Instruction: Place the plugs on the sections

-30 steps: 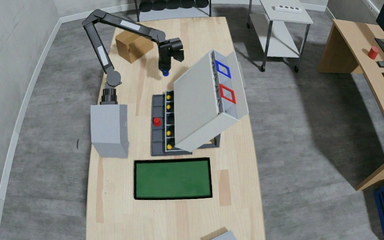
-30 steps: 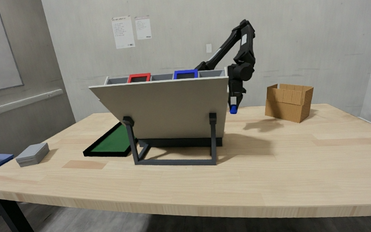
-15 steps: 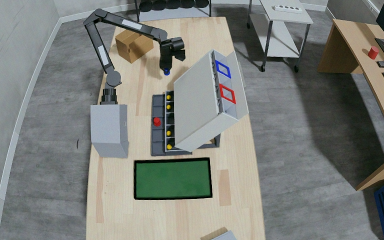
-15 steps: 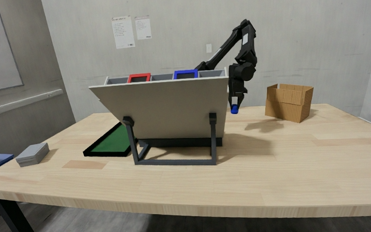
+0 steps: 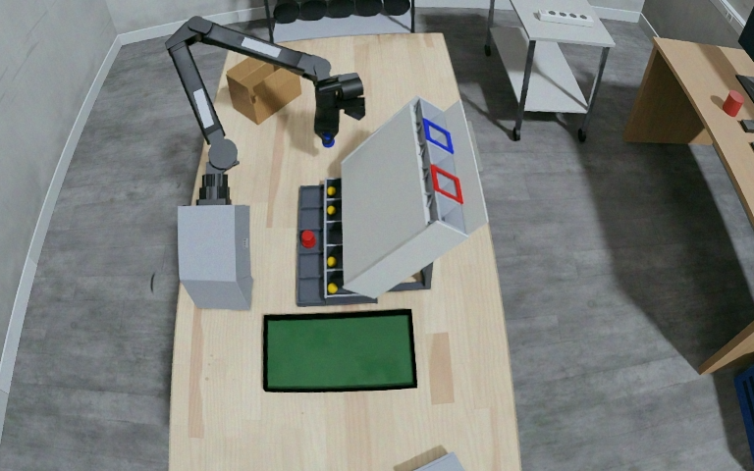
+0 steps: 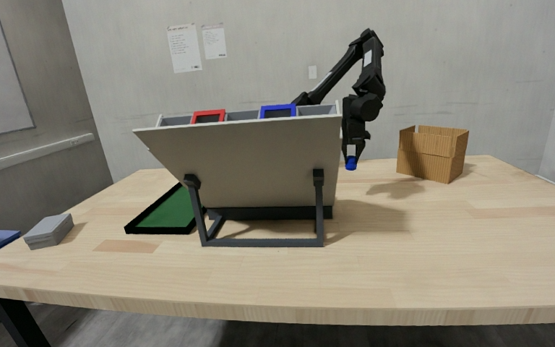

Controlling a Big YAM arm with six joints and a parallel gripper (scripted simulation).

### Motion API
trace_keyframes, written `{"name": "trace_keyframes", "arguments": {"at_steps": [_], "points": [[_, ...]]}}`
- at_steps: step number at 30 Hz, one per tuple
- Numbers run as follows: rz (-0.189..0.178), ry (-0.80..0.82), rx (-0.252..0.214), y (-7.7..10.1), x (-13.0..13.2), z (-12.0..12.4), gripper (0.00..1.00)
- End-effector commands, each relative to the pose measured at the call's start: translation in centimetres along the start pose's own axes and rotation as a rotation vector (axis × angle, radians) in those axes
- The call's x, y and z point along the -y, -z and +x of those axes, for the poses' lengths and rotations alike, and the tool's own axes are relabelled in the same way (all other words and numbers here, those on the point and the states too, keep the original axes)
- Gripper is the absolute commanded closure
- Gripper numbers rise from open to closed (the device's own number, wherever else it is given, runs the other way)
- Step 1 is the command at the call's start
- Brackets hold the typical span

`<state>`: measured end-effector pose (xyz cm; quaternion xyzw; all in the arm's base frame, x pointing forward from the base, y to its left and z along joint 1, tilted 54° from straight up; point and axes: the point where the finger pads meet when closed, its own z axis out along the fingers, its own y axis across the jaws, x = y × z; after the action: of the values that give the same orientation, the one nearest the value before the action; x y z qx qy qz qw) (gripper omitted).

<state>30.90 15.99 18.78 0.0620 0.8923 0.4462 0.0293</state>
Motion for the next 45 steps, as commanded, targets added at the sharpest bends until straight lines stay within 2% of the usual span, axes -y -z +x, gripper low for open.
{"name": "trace_keyframes", "arguments": {"at_steps": [1, 16, 35, 45], "points": [[-0.007, 0.023, 0.027, 1.1, -1.0, -1.5, 1.0], [-0.003, 0.013, 0.015, 1.0, 10.9, 5.3, 1.0], [-0.012, 0.048, 0.051, 1.0, 11.0, 5.3, 1.0], [-0.011, 0.032, 0.036, -5.6, 10.9, 5.0, 1.0]]}}
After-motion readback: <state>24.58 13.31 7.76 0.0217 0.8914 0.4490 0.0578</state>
